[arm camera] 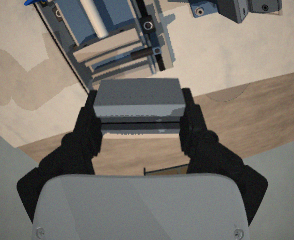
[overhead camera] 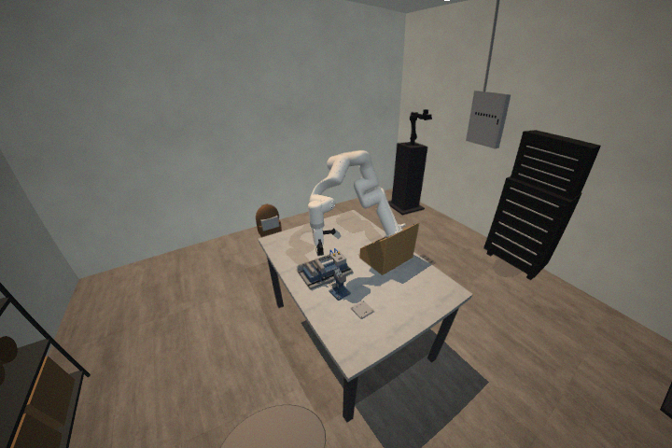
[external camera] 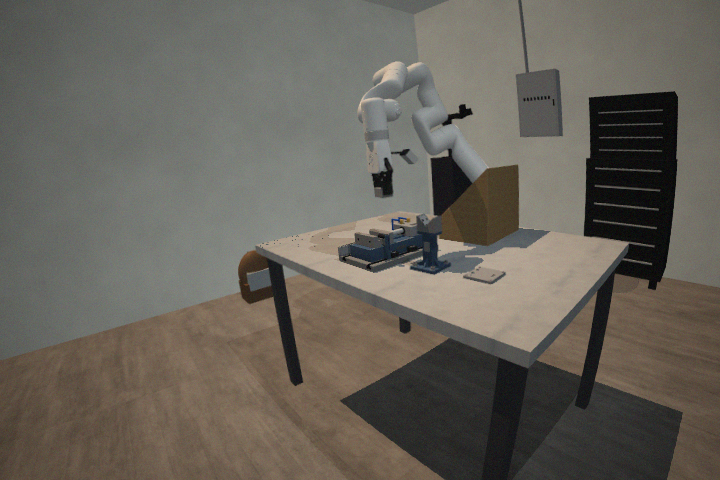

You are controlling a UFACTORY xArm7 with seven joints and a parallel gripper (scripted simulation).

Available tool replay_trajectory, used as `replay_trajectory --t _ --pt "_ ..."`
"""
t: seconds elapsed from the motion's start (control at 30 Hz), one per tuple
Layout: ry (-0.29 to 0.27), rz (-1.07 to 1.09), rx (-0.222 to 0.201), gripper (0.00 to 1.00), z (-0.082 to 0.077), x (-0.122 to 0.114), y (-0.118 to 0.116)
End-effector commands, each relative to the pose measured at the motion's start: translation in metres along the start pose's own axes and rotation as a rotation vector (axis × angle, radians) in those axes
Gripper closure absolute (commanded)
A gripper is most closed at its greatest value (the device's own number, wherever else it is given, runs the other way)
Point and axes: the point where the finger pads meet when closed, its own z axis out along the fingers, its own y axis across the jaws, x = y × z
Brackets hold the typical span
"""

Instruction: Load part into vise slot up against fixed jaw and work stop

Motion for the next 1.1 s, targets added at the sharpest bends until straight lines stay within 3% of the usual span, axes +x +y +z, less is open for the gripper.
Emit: replay_trajectory --t 0.0,0.53,1.07 --pt "-0.006 -0.042 -0.003 1.0 -0.003 -0.005 -0.006" --pt "-0.024 -0.206 0.011 1.0 -0.007 -0.024 -0.039" --pt "-0.032 -0.281 0.021 1.0 -0.009 -0.032 -0.056"
